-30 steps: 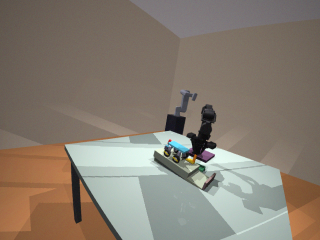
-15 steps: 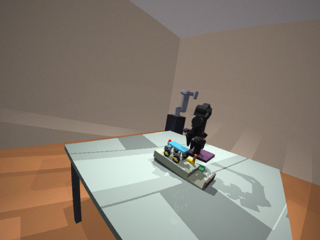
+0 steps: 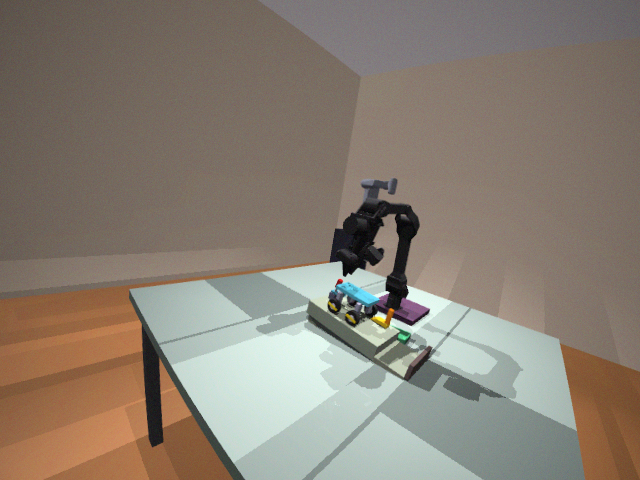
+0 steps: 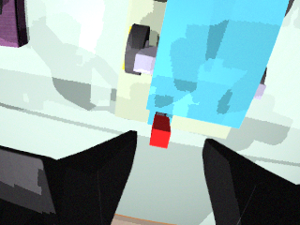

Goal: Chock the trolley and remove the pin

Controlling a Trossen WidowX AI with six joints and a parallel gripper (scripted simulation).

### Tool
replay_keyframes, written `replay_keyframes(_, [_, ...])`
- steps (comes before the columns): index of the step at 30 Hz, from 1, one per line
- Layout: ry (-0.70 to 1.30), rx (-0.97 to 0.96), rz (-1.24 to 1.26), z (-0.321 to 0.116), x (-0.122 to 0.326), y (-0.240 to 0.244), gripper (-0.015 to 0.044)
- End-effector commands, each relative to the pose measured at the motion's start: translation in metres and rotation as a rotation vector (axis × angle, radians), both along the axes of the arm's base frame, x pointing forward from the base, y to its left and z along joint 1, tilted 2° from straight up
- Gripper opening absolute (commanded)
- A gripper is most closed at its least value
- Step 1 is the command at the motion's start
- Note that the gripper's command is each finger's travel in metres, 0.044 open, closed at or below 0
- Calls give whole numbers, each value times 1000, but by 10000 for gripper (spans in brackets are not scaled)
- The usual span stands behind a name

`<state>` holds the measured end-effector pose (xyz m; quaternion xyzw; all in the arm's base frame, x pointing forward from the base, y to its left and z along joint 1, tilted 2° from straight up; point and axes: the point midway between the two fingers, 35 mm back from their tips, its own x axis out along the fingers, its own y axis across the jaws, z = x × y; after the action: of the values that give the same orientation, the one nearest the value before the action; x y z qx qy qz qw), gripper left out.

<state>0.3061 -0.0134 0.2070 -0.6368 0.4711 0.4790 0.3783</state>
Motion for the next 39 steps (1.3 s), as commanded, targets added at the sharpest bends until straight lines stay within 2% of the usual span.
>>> replay_keyframes(1, [-7,-12,-119,0,0,-15,190])
replay_keyframes(39, [-8,-13,-119,-40,5,-26,190])
